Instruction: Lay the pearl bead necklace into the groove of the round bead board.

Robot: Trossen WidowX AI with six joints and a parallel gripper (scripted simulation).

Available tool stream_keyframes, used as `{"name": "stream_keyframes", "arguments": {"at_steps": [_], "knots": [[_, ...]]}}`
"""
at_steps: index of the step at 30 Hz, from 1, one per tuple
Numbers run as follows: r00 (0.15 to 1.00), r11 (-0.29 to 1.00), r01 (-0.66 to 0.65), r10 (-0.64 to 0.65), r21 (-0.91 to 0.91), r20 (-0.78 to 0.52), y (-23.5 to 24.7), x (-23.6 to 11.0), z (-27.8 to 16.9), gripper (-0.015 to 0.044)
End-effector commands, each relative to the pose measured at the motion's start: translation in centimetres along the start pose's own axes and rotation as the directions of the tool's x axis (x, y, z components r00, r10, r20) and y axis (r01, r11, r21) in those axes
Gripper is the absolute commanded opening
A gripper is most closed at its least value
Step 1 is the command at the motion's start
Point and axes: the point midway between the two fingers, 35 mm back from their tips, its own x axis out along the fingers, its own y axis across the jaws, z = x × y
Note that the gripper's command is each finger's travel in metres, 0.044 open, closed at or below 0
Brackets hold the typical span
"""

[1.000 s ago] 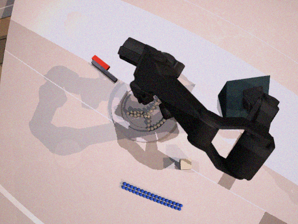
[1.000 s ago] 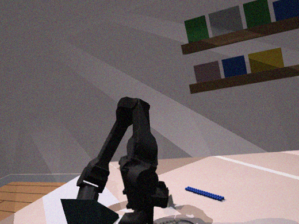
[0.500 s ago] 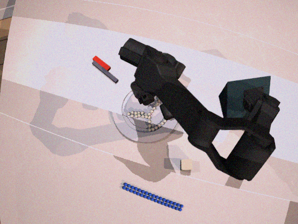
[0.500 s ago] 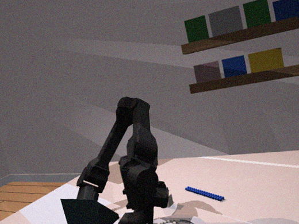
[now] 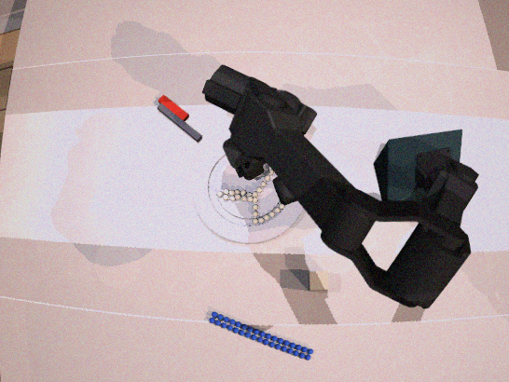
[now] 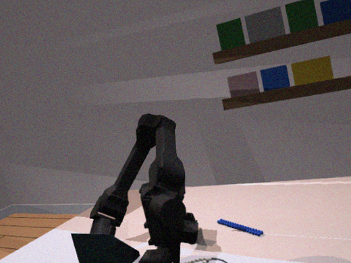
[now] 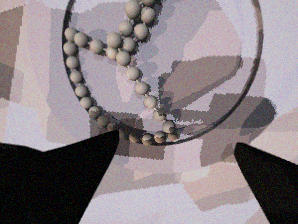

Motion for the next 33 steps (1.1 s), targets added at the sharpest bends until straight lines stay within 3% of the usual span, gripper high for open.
{"name": "stream_keyframes", "arguments": {"at_steps": [1, 6, 8, 12, 18, 25, 33], "knots": [[1.0, 1.0, 0.003, -0.003, -0.006, -0.003, 0.0, 0.0, 0.0, 0.044], [1.0, 1.0, 0.003, -0.003, -0.006, -0.003, 0.0, 0.0, 0.0, 0.044], [1.0, 0.999, 0.004, -0.003, 0.048, -0.003, 0.2, -0.2, 0.3, 0.0387], [1.0, 0.934, 0.006, -0.005, 0.358, -0.003, 1.5, -0.9, 2.0, 0.0282], [1.0, 0.646, 0.004, -0.005, 0.763, -0.002, 4.1, -2.1, 4.6, 0.0125], [1.0, 0.177, 0.001, 0.0, 0.984, -0.001, 7.2, -3.2, 6.9, 0.012], [1.0, 0.164, 0.001, 0.0, 0.987, -0.001, 7.3, -3.2, 7.0, 0.012]]}}
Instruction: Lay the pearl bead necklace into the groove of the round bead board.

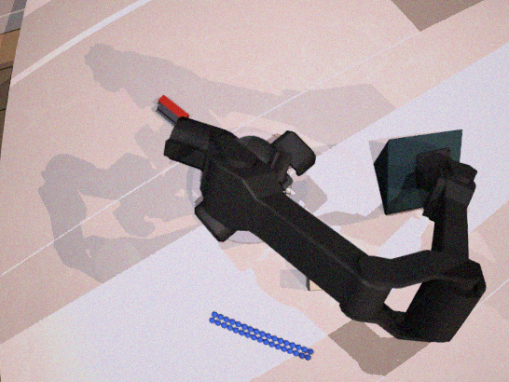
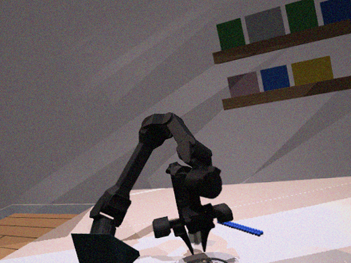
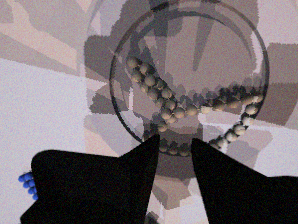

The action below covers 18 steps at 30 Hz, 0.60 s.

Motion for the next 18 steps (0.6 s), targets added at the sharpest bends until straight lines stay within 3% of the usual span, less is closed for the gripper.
{"name": "stream_keyframes", "arguments": {"at_steps": [1, 18], "knots": [[1.0, 0.981, -0.018, 0.018, 0.194, 0.002, 1.7, -0.8, -1.0, 0.012], [1.0, 0.983, -0.017, 0.016, 0.184, 0.008, 1.7, 0.2, -0.8, 0.012]]}}
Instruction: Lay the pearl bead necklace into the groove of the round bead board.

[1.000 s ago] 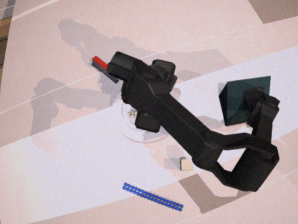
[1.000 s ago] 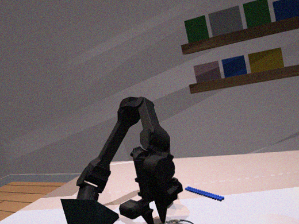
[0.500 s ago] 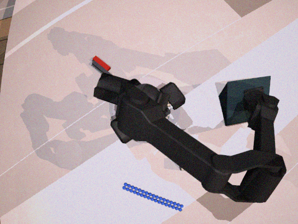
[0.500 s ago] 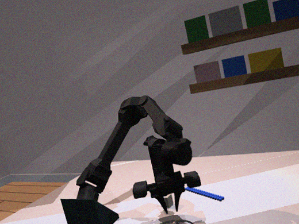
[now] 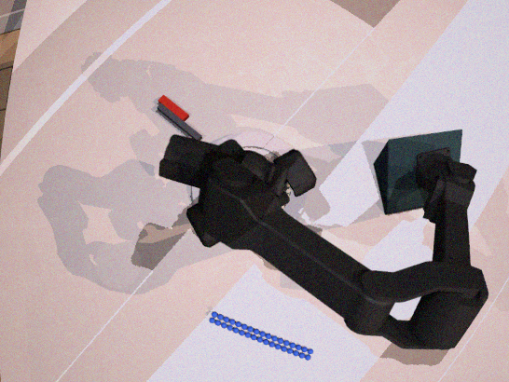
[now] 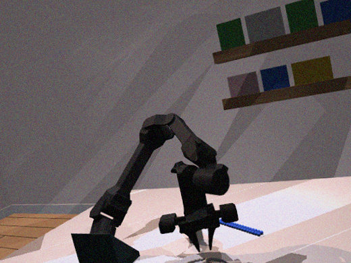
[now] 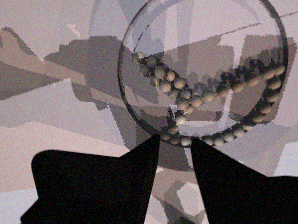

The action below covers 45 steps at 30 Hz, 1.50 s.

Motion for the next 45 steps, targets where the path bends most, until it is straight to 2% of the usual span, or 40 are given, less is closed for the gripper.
{"name": "stream_keyframes", "arguments": {"at_steps": [1, 22, 27, 45], "knots": [[1.0, 1.0, -0.005, 0.005, -0.001, 0.003, 0.1, 0.0, 0.1, 0.012], [1.0, 1.0, -0.007, 0.007, 0.008, -0.004, 0.0, 2.9, -0.1, 0.012], [1.0, 1.0, -0.001, 0.001, 0.0, 0.0, 0.0, 2.7, 0.0, 0.0], [1.0, 1.0, -0.001, 0.001, 0.0, 0.0, 0.0, 2.7, 0.0, 0.0]]}}
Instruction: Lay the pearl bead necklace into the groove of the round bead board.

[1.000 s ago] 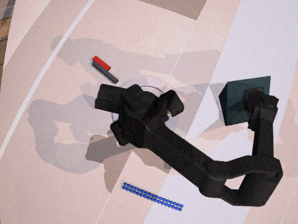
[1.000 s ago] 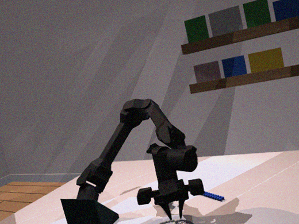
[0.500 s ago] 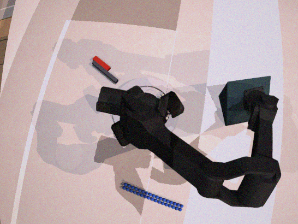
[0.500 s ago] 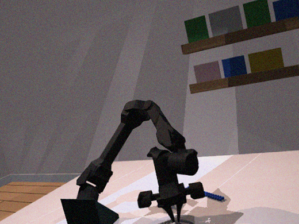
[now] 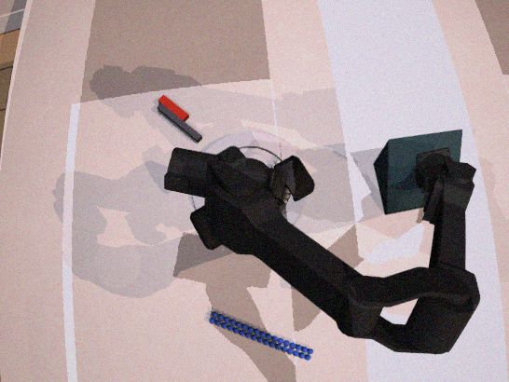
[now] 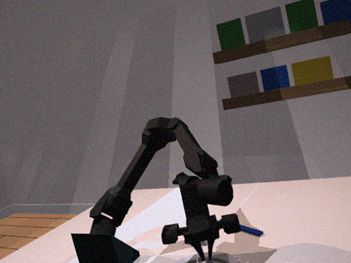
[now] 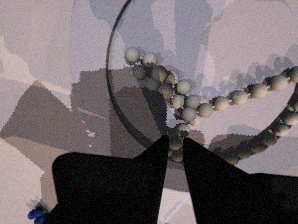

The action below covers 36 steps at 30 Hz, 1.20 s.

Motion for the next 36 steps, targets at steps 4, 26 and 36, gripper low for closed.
{"name": "stream_keyframes", "arguments": {"at_steps": [4, 26, 36], "knots": [[1.0, 1.0, 0.0, 0.0, -0.001, 0.0, 0.0, 0.0, 0.0, 0.0], [1.0, 1.0, -0.005, 0.005, 0.008, -0.004, 0.4, -0.6, -0.2, 0.0], [1.0, 1.0, -0.006, 0.006, 0.007, -0.005, 1.7, -0.6, -0.6, 0.0]]}}
